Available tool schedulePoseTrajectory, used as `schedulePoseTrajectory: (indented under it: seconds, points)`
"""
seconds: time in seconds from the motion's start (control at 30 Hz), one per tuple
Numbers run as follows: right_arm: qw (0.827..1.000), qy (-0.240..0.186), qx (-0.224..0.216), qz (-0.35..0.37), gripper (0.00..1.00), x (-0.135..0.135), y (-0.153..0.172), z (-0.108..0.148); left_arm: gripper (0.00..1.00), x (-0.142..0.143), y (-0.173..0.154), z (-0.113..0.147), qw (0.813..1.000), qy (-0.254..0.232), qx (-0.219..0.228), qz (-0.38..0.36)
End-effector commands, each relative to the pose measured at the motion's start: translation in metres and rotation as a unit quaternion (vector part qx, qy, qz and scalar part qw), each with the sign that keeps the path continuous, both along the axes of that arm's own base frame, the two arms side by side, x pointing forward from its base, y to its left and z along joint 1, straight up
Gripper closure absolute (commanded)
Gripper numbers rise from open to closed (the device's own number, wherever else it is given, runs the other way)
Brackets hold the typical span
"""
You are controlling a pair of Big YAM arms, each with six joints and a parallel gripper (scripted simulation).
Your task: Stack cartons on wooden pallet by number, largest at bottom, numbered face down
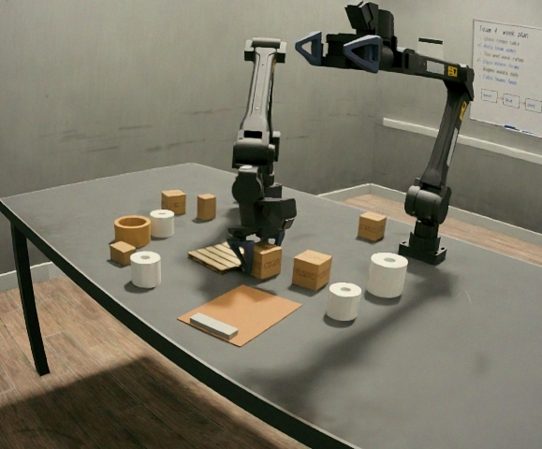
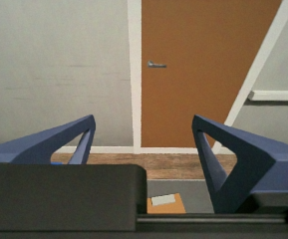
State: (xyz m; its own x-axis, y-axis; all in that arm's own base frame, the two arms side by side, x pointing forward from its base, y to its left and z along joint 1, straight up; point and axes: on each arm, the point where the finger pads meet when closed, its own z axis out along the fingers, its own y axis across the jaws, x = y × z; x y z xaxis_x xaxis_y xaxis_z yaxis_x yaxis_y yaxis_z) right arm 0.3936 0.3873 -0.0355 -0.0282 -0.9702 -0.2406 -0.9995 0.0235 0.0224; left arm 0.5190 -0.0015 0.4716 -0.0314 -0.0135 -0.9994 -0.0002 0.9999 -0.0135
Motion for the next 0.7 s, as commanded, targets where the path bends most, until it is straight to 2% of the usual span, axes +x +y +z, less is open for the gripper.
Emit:
schedulePoseTrajectory:
  seconds: [0.0,0.03,0.07,0.17,0.27,0.3,0.37,0.4,0.5,0.57,0.63,0.67]
  points:
    - [1.0,-0.02,0.016,-0.002,0.28,0.011,0.014,0.013,0.0,-0.001,0.001,0.027,1.0,-0.021,0.007,0.0]
    - [0.999,-0.026,0.022,-0.002,0.28,0.013,0.015,0.023,0.0,-0.001,0.001,0.027,1.0,-0.021,0.007,0.0]
    - [1.0,-0.024,0.02,-0.002,0.33,0.012,0.014,0.019,0.0,-0.001,0.001,0.027,1.0,-0.021,0.007,0.0]
    - [1.0,-0.02,0.016,-0.002,0.33,0.011,0.013,0.013,0.0,-0.001,0.001,0.027,1.0,-0.021,0.007,0.0]
    - [1.0,-0.02,0.017,-0.002,0.37,0.01,0.012,0.014,0.0,-0.001,0.001,0.027,1.0,-0.021,0.007,0.0]
    - [0.999,-0.027,0.023,-0.002,0.37,0.011,0.013,0.024,0.0,-0.001,0.001,0.027,1.0,-0.021,0.007,0.0]
    - [1.0,-0.022,0.019,-0.002,0.4,0.01,0.012,0.017,0.0,-0.001,0.001,0.027,1.0,-0.021,0.007,0.0]
    - [0.999,-0.028,0.023,-0.002,0.41,0.011,0.012,0.025,0.0,-0.001,0.001,0.027,1.0,-0.021,0.007,0.0]
    - [1.0,-0.021,0.018,-0.002,0.45,0.004,0.006,0.019,0.0,-0.001,0.001,0.027,1.0,-0.021,0.007,0.0]
    - [1.0,-0.021,0.018,-0.002,0.68,0.008,0.009,0.015,0.0,-0.001,0.001,0.027,1.0,-0.021,0.007,0.0]
    - [1.0,-0.017,0.014,-0.002,0.91,0.0,0.003,0.014,0.0,-0.001,0.001,0.027,1.0,-0.021,0.007,0.0]
    - [1.0,-0.017,0.014,-0.002,0.91,0.0,0.003,0.014,0.0,-0.001,0.001,0.027,1.0,-0.021,0.007,0.0]
